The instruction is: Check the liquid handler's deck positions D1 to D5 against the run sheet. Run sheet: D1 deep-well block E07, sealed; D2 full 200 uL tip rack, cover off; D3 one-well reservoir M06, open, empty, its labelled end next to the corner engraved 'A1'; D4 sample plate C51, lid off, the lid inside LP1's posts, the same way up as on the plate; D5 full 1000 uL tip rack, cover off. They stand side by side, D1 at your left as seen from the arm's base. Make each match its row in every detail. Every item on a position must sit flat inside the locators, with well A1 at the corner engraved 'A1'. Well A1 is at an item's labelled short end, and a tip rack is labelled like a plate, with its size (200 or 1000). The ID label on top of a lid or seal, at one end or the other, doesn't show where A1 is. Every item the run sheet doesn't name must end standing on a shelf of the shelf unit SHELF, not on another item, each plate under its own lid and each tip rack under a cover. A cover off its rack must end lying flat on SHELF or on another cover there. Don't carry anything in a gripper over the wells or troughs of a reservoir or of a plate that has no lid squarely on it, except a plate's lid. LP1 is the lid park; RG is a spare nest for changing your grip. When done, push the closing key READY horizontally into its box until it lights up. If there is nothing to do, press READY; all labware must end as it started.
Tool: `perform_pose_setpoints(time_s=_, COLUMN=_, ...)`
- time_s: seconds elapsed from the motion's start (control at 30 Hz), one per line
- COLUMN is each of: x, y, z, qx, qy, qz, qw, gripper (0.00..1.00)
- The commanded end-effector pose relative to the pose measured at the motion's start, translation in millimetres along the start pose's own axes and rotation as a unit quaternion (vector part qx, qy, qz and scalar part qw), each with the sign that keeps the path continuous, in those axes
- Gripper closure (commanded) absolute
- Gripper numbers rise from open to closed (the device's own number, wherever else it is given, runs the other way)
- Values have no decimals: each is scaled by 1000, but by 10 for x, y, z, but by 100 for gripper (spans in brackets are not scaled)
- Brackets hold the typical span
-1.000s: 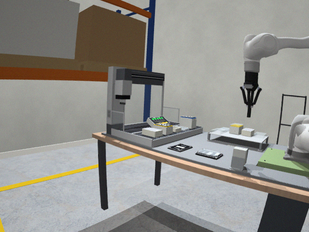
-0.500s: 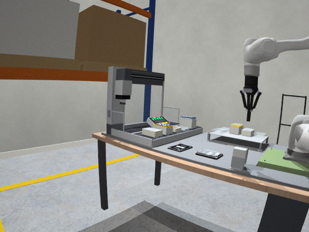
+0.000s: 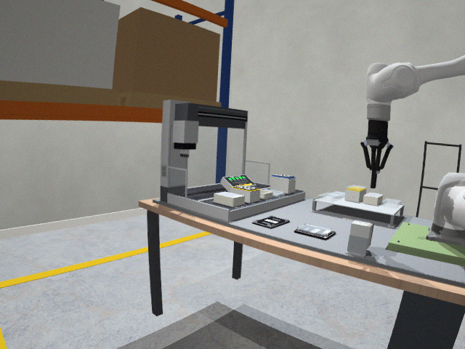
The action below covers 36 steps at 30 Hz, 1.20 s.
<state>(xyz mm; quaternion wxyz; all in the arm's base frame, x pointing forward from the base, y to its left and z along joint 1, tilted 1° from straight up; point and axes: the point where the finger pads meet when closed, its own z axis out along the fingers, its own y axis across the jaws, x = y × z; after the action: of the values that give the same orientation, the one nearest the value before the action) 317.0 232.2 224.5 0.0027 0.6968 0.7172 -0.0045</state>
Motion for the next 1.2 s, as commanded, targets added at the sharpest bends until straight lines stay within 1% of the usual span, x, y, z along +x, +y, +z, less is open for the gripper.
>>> perform_pose_setpoints(time_s=0.0, x=3, y=3, z=46, qx=0, qy=0, qz=0, qw=1000, gripper=90)
perform_pose_setpoints(time_s=0.1, x=3, y=3, z=97, qx=0, qy=0, qz=0, qw=1000, gripper=90)
perform_pose_setpoints(time_s=0.17, x=3, y=3, z=97, qx=0, qy=0, qz=0, qw=1000, gripper=90)
perform_pose_setpoints(time_s=0.67, x=3, y=3, z=347, qx=0, qy=0, qz=0, qw=1000, gripper=90)
perform_pose_setpoints(time_s=0.73, x=3, y=3, z=347, qx=0, qy=0, qz=0, qw=1000, gripper=90)
perform_pose_setpoints(time_s=1.17, x=3, y=3, z=564, qx=0, qy=0, qz=0, qw=1000, gripper=90)
